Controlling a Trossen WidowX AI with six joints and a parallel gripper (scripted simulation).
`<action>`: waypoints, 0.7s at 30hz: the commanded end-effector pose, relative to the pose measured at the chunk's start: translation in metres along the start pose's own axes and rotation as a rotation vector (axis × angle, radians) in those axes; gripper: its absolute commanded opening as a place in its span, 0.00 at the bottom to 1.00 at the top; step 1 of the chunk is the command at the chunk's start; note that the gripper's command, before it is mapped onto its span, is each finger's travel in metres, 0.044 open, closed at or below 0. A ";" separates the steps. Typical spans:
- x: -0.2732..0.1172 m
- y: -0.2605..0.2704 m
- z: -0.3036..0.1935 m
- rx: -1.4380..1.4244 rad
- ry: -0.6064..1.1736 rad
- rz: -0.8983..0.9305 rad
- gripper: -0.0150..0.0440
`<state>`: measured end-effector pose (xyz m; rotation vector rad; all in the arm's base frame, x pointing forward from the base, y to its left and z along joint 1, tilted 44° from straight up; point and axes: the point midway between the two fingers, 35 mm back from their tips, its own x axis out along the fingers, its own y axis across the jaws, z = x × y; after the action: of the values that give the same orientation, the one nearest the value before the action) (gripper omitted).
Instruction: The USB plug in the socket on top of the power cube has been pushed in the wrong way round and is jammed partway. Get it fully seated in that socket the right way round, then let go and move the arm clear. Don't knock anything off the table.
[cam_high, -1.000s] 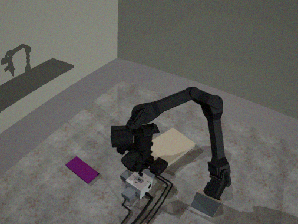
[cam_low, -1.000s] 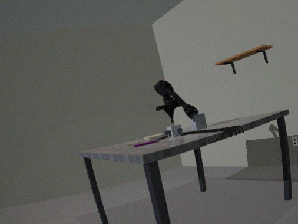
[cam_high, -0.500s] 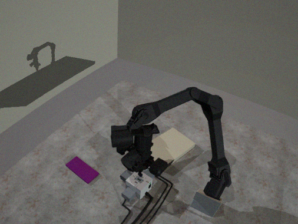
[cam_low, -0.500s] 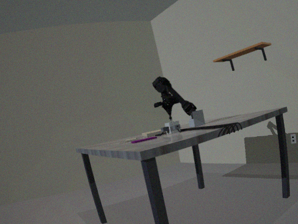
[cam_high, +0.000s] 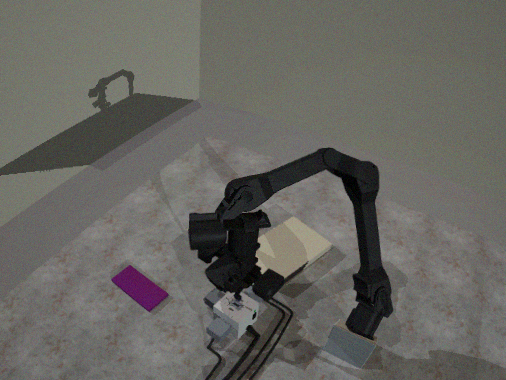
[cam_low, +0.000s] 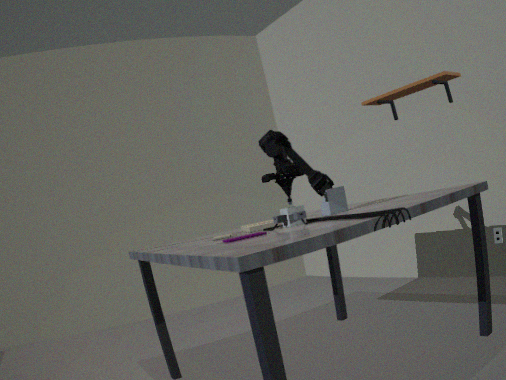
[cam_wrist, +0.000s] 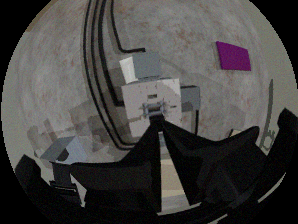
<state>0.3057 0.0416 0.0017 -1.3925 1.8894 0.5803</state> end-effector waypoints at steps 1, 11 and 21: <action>0.000 0.000 0.001 0.002 -0.009 0.000 0.25; 0.001 0.000 0.001 0.007 -0.016 -0.001 0.25; 0.002 0.000 0.002 0.013 -0.024 -0.001 0.25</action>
<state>0.3057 0.0409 -0.0012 -1.3768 1.8767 0.5760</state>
